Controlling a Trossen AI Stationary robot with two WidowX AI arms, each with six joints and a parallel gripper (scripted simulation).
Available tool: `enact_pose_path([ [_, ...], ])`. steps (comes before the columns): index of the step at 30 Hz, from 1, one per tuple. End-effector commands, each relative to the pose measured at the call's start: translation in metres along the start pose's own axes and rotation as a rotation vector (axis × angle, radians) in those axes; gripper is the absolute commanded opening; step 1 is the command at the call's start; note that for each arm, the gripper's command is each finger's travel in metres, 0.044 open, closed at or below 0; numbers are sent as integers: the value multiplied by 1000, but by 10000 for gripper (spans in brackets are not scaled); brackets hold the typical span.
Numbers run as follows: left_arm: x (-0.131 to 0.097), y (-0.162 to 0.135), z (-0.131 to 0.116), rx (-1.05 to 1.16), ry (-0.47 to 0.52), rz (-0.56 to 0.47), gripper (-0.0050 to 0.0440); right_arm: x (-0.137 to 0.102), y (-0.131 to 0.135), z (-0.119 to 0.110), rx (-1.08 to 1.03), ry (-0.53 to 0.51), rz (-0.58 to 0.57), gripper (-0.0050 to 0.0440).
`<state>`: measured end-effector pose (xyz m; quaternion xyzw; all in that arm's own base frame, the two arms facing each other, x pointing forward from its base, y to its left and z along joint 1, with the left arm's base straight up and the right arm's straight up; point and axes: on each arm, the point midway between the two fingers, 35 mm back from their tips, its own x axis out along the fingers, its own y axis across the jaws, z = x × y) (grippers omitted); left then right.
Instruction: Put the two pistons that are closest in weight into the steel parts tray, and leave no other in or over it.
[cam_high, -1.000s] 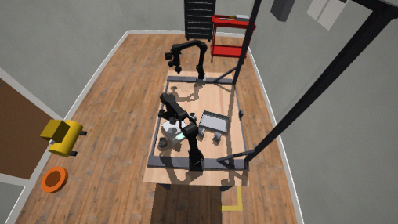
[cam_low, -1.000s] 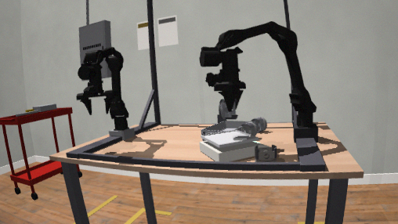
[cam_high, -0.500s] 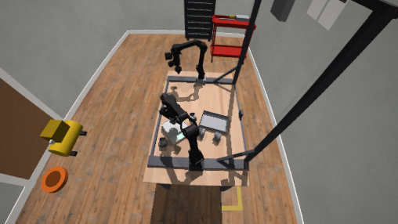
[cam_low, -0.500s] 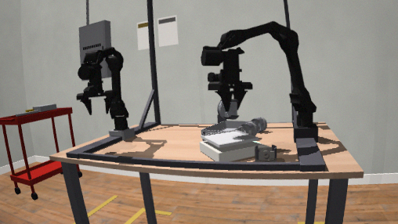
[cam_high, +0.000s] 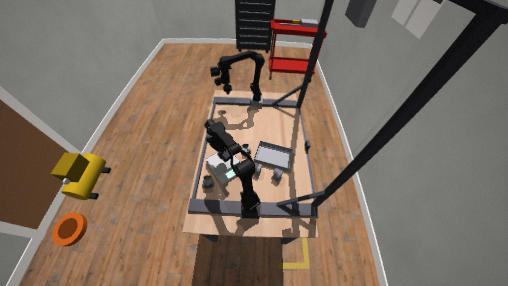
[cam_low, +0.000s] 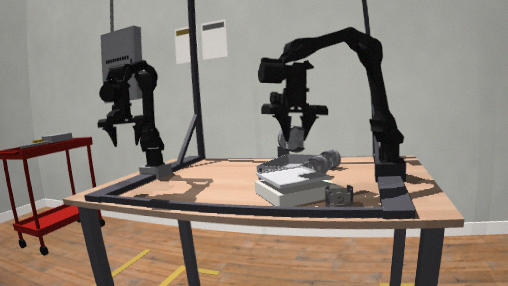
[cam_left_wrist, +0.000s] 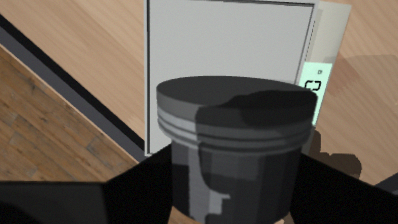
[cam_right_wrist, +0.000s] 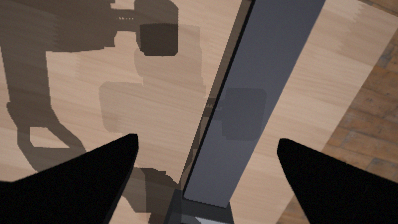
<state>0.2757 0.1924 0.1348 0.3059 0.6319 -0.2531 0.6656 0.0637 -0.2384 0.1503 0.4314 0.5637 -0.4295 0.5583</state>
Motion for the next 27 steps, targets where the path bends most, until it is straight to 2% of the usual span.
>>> enact_pose_path([
  [1, -19, 4, 0, 111, -24, 73, 158, -8, 0, 5, 1, -32, 2, 400],
  [4, -19, 4, 0, 138, -25, 76, 158, -8, 0, 5, 1, -32, 2, 400],
  [13, -3, 4, 0, 150, -25, 73, 158, -8, 0, 5, 1, -32, 2, 400],
  [18, 13, 4, 1, 146, -23, 47, 158, -8, 0, 5, 1, -32, 2, 400],
  [27, 25, 5, 1, 146, -23, 47, 158, -8, 0, 5, 1, -32, 2, 400],
])
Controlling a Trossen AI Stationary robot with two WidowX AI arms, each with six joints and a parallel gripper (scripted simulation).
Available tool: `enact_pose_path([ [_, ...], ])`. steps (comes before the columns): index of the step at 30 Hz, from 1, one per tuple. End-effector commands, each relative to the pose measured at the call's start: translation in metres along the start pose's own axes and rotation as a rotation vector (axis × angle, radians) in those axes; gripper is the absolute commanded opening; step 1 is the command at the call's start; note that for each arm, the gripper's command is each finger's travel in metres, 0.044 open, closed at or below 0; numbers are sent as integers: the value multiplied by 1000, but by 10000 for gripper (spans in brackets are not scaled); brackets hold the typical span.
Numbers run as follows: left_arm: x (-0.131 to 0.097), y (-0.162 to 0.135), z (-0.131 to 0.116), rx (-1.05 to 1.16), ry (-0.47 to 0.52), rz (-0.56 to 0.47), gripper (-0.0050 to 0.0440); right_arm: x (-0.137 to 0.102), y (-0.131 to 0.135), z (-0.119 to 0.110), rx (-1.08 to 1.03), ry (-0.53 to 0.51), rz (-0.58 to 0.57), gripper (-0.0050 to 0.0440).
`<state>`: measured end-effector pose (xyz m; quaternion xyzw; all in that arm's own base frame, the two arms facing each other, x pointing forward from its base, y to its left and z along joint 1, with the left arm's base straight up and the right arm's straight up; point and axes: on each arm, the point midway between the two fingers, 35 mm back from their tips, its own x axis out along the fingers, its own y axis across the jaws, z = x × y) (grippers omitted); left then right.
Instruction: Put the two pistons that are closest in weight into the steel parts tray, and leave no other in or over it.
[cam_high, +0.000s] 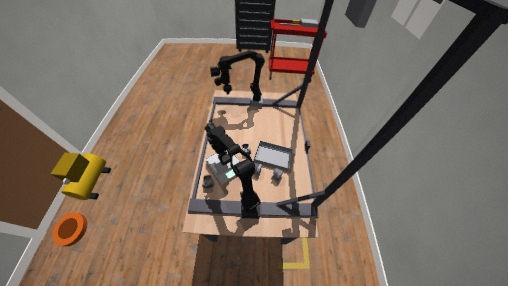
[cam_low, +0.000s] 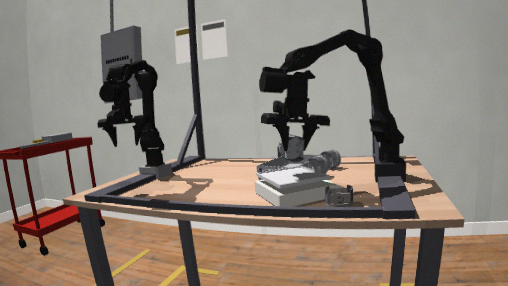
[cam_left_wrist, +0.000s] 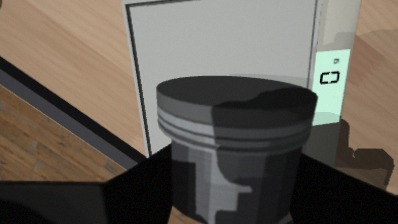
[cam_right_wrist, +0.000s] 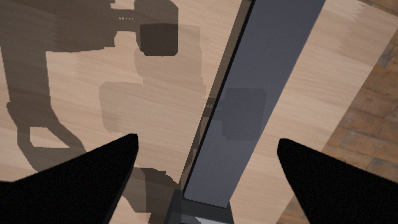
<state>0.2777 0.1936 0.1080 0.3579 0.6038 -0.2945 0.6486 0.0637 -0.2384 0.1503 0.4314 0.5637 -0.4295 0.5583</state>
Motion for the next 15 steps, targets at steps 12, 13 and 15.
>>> enact_pose_path([
  [12, 9, 7, 0, 0, -6, 47, 158, -8, 0, 5, 1, -32, 2, 400],
  [13, 14, 6, 0, 0, -6, 37, 158, -8, 0, 5, 1, -32, 2, 400],
  [15, 20, 5, 0, 0, -6, 29, 158, -8, 0, 5, 1, -32, 2, 400],
])
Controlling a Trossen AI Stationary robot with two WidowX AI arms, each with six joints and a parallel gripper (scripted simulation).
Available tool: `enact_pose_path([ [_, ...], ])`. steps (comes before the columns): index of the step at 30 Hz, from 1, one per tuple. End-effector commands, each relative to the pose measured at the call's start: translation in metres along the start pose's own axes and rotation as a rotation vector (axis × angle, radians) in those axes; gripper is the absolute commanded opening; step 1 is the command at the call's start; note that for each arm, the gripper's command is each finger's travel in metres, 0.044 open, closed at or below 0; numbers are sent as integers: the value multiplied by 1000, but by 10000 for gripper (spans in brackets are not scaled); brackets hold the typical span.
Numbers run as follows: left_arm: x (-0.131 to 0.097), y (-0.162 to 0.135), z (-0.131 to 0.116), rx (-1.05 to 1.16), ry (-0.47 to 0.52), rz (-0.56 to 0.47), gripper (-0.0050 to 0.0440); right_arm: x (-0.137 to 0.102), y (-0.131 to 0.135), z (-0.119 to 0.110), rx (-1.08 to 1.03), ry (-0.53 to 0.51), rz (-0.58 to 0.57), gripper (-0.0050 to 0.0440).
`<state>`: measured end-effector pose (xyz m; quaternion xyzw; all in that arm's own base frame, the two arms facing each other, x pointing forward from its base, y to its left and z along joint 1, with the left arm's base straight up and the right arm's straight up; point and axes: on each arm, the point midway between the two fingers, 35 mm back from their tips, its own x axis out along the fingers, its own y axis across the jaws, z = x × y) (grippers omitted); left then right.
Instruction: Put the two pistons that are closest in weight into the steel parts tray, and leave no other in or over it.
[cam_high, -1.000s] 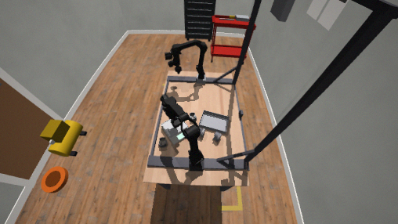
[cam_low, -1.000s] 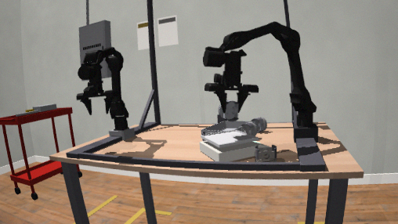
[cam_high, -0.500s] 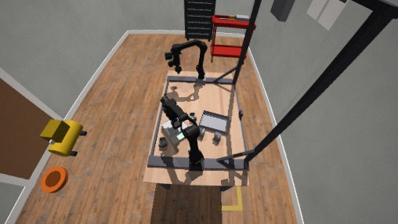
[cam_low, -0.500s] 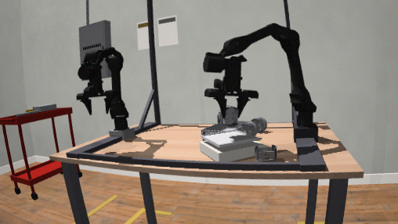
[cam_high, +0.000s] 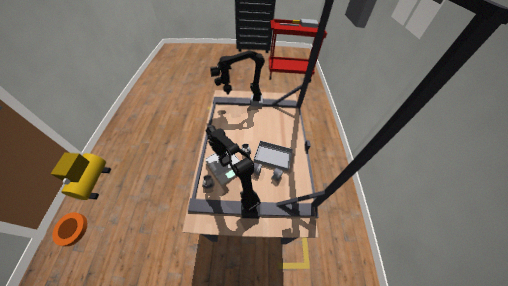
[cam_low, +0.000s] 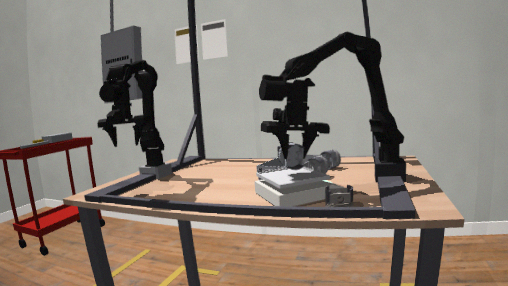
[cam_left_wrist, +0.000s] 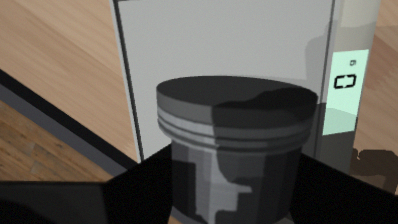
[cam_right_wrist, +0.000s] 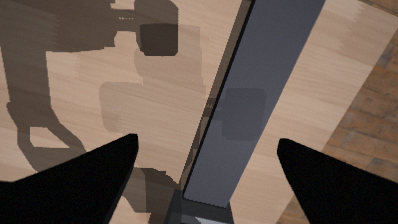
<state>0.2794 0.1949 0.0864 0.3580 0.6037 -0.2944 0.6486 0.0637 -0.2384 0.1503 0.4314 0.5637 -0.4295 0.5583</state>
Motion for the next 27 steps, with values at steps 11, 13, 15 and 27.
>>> enact_pose_path([
  [11, 4, 10, 0, 0, -3, 51, 158, -8, 0, 5, 1, -32, 2, 400],
  [13, 4, 10, 0, 0, -3, 51, 158, -8, 0, 5, 1, -32, 2, 400],
  [15, 3, 11, 1, 0, -6, 59, 158, -8, 0, 5, 1, -32, 2, 400],
  [27, 9, 9, 1, 0, -6, 45, 158, -8, 0, 5, 1, -32, 2, 400],
])
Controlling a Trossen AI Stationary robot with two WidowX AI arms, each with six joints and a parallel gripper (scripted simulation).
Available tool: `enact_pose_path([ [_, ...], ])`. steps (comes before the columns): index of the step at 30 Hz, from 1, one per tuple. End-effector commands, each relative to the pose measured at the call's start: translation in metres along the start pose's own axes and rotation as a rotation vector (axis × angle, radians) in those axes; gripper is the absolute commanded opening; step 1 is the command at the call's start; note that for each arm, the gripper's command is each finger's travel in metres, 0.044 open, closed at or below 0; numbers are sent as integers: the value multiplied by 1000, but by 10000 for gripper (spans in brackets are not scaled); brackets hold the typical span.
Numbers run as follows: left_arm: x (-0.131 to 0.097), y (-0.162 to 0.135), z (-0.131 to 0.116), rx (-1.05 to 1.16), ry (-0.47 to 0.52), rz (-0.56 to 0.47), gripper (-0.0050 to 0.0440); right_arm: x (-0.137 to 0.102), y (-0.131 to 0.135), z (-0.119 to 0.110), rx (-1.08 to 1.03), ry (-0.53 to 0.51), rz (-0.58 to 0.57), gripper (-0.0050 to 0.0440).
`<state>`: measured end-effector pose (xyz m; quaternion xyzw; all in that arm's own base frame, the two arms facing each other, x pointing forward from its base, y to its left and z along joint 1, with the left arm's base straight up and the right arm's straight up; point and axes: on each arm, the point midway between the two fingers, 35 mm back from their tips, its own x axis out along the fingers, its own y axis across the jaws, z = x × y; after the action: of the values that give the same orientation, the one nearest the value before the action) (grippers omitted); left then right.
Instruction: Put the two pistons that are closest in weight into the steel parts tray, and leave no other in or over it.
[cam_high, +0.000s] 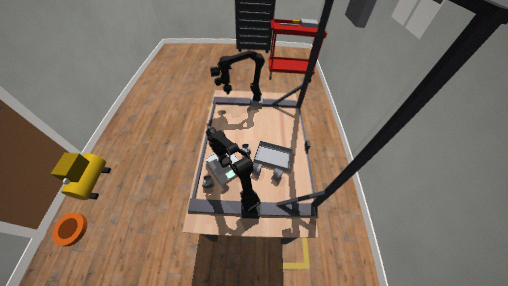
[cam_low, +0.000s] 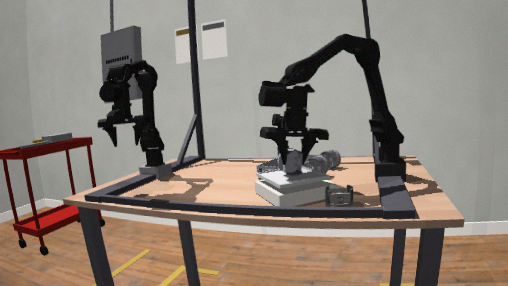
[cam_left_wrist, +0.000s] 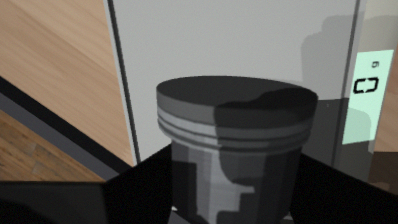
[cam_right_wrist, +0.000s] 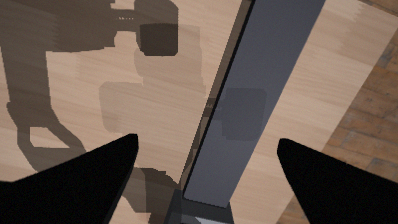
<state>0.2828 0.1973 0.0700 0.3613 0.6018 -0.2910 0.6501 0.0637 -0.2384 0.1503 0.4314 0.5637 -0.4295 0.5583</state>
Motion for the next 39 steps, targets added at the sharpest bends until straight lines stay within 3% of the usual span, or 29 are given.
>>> enact_pose_path([
  [1, -7, 6, 1, 0, -6, 32, 158, -8, 0, 5, 1, -32, 2, 400],
  [39, -7, 7, 0, 0, -3, 40, 158, -8, 0, 5, 1, -32, 2, 400],
])
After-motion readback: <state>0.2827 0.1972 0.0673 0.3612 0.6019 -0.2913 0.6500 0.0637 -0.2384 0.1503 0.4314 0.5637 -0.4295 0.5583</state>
